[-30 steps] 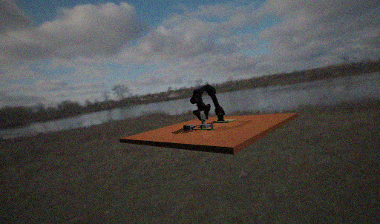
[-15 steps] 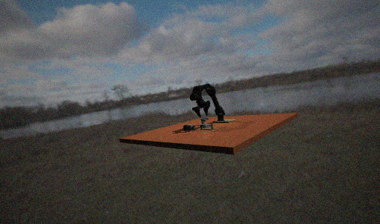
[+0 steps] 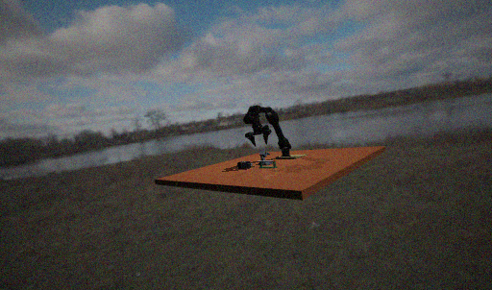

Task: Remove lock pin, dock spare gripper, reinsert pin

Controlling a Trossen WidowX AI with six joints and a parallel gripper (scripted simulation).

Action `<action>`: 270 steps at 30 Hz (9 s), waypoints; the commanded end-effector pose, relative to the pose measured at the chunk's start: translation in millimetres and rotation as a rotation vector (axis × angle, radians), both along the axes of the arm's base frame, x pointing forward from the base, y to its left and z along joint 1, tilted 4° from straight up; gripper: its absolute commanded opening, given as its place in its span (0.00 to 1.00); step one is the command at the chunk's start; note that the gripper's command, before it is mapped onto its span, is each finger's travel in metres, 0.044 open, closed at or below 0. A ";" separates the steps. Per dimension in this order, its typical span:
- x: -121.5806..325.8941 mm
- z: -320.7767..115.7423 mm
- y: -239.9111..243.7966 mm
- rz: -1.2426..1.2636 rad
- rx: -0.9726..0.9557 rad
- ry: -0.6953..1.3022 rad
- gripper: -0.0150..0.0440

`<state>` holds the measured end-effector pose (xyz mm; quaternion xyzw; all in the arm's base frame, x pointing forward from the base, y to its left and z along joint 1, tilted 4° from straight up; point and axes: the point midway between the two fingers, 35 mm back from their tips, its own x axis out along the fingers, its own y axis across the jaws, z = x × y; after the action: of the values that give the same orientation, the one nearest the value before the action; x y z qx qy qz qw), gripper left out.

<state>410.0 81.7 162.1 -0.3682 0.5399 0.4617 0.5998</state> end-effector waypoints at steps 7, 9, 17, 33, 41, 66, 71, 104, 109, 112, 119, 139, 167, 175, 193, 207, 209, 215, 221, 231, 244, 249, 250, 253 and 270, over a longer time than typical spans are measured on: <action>15.0 -15.1 -81.7 -1.143 -0.074 0.138 1.00; 15.8 -17.6 -97.3 -1.369 -0.084 0.158 1.00; 15.6 -23.4 -133.8 -1.899 -0.103 0.197 1.00; 7.4 -31.5 -186.0 -2.674 -0.111 0.227 1.00; 7.4 -31.5 -186.0 -2.674 -0.111 0.227 1.00; 4.1 -88.3 -182.3 -2.673 -0.110 0.228 1.00; 2.7 -97.5 -182.6 -2.674 -0.110 0.228 1.00; -0.6 -149.9 -183.4 -2.674 -0.111 0.228 1.00; -1.5 -155.4 -183.3 -2.674 -0.111 0.228 1.00; -1.5 -155.4 -183.3 -2.674 -0.111 0.228 1.00; -1.5 -155.4 -183.3 -2.674 -0.111 0.228 0.87; 0.8 -137.5 -183.9 -2.674 -0.111 0.228 0.25; -1.9 -111.4 -181.1 -2.978 -0.099 0.254 0.25; -3.5 -110.5 -179.8 -3.173 -0.081 0.264 0.25; -7.3 -108.8 -176.8 -3.611 -0.029 0.286 0.25; -10.4 -107.5 -174.5 -3.951 0.027 0.301 0.25; -10.8 -107.3 -174.1 -4.000 0.036 0.303 0.25; -12.2 -106.7 -173.1 -4.145 0.067 0.308 0.25; -13.5 -106.2 -172.2 -4.291 0.103 0.313 0.25; -15.0 -105.6 -171.1 -4.447 0.148 0.317 0.25; -17.9 -132.2 -170.0 -4.528 0.174 0.316 0.25; -18.9 -137.8 -169.6 -4.545 0.179 0.316 0.25; -18.9 -137.8 -169.6 -4.545 0.179 0.316 0.25; -18.8 -139.8 -169.7 -4.545 0.179 0.316 0.25; -19.0 -149.3 -170.0 -4.540 0.173 0.311 0.57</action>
<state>390.8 -88.2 12.1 -0.6895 0.0534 0.7201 0.0565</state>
